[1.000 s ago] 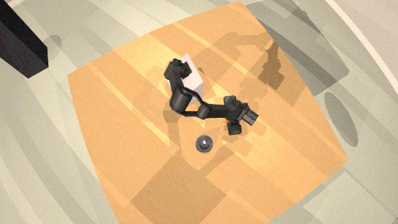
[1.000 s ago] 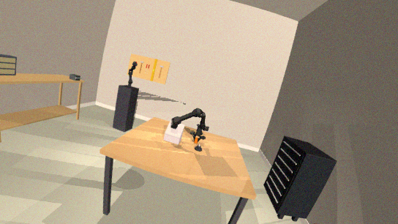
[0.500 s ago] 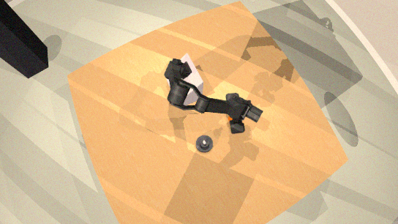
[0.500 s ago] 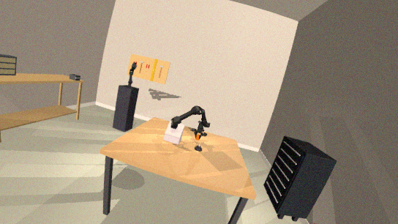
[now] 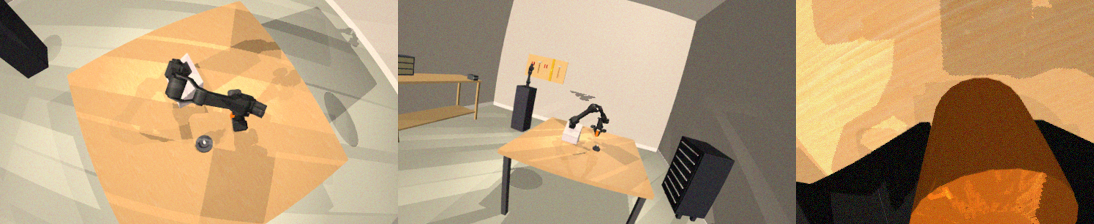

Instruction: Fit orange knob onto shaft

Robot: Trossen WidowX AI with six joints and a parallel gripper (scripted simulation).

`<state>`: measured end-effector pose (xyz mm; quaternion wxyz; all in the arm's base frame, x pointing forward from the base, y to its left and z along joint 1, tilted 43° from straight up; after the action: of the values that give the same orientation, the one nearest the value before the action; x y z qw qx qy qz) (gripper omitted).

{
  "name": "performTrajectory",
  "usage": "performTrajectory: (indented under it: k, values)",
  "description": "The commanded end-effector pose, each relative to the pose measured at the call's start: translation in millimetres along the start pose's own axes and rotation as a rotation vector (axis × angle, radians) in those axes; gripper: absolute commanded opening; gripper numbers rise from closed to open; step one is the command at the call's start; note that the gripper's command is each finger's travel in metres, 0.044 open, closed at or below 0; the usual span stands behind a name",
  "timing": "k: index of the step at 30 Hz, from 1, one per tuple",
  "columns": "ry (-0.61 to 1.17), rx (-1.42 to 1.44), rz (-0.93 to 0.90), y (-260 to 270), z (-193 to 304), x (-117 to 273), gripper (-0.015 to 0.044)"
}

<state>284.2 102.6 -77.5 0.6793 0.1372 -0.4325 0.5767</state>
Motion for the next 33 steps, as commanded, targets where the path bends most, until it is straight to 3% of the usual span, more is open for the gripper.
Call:
performTrajectory:
  k: [1,12,33]
  values:
    - [-0.006,-0.005,0.001,0,-2,17,0.0]
    - [0.0,-0.005,0.0,0,-1,50,0.0]
    - [-0.018,0.0,-0.007,-42,31,38,0.0]
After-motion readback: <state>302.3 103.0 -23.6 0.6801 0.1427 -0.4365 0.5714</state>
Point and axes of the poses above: the point midway between the two fingers, 35 mm back from their tips, its own x axis back along the fingers, its own y axis across the jaws, z = x × y, the point moved 3 cm from there along x, back along the fingers, and after that the axes turned 7 degrees about -x, right-handed, at the moved point
